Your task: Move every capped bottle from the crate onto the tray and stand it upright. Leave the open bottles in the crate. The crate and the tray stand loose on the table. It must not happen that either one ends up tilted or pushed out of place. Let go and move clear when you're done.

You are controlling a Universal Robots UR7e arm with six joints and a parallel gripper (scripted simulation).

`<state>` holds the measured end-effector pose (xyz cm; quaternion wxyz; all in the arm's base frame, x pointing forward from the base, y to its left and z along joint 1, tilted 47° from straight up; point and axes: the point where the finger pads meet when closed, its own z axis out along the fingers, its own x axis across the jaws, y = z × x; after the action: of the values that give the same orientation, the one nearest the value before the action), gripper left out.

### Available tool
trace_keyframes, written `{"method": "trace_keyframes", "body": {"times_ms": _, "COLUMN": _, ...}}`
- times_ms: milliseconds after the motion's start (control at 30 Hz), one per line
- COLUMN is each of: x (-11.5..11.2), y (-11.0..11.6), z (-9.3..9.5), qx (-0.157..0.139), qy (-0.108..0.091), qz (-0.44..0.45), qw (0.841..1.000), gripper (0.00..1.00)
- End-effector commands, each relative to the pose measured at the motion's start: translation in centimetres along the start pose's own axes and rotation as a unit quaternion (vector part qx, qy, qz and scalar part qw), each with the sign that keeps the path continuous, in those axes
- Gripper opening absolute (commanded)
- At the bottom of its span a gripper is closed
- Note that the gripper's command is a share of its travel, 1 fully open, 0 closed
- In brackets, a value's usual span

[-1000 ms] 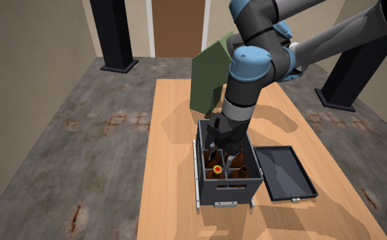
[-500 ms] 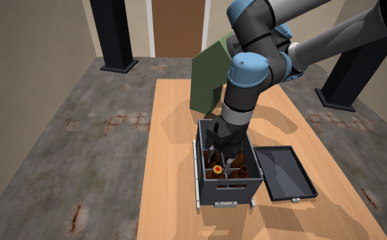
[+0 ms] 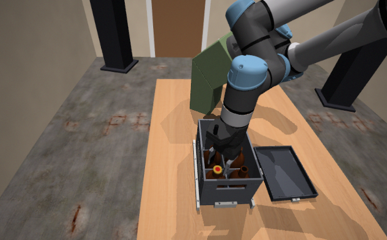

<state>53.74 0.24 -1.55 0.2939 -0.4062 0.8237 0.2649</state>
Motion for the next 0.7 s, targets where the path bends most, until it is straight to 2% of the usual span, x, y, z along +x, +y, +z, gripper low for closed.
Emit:
{"method": "trace_keyframes", "body": {"times_ms": 0, "x": 0.0, "y": -0.1, "z": 0.6, "qx": 0.001, "qy": 0.0, "qz": 0.0, "qw": 1.0, "gripper": 1.0}}
{"method": "trace_keyframes", "body": {"times_ms": 667, "x": 0.0, "y": -0.1, "z": 2.7, "qx": 0.001, "qy": 0.0, "qz": 0.0, "qw": 1.0, "gripper": 1.0}}
